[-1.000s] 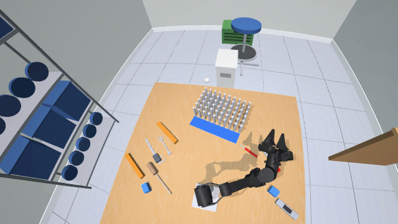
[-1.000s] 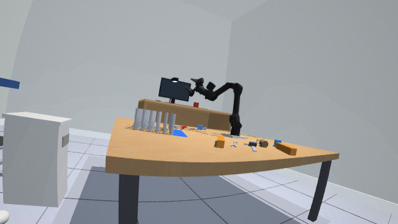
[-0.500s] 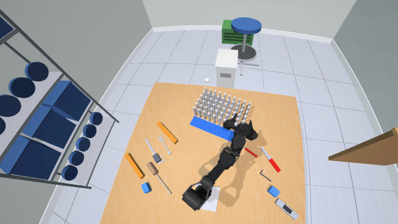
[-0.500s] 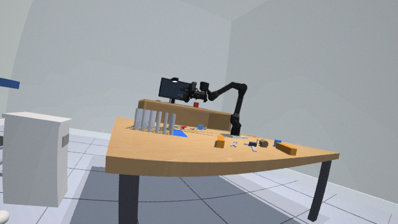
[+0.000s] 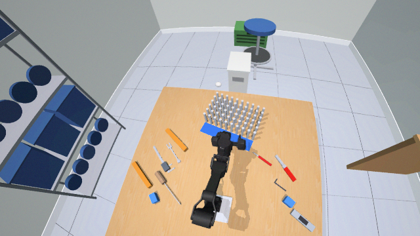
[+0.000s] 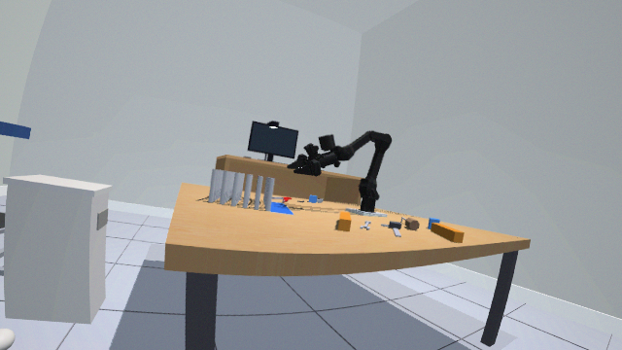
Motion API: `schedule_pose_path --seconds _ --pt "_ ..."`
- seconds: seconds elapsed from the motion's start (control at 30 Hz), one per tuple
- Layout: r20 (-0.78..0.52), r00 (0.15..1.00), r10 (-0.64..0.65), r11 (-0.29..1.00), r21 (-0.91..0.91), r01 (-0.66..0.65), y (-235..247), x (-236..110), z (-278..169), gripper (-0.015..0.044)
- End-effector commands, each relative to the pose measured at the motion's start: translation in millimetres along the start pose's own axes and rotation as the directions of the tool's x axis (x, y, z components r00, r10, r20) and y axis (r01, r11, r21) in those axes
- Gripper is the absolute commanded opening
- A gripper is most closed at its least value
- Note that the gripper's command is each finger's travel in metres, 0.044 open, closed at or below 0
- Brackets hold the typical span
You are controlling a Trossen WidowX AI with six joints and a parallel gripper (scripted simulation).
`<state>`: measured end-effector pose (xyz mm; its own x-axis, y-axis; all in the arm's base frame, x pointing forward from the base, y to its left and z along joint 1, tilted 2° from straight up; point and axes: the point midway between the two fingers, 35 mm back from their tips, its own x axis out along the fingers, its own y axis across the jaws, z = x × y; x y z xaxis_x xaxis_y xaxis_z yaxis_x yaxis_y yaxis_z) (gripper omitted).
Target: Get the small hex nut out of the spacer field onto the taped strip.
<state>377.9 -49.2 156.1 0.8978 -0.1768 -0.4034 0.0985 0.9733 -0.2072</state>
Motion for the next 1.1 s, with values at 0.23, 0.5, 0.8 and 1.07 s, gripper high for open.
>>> schedule_pose_path --seconds 0.23,0.5,0.8,1.07 --pt "-0.01 1.0 -0.005 1.0 -0.025 0.005 2.2 -2.1 -2.4 0.044" --pt "-0.01 1.0 -0.005 1.0 -0.025 0.005 2.2 -2.1 -2.4 0.044" --pt "-0.01 1.0 -0.005 1.0 -0.025 0.005 2.2 -2.1 -2.4 0.044" --pt "-0.033 0.999 0.023 0.998 -0.057 -0.025 13.7 -2.4 -5.9 0.044"
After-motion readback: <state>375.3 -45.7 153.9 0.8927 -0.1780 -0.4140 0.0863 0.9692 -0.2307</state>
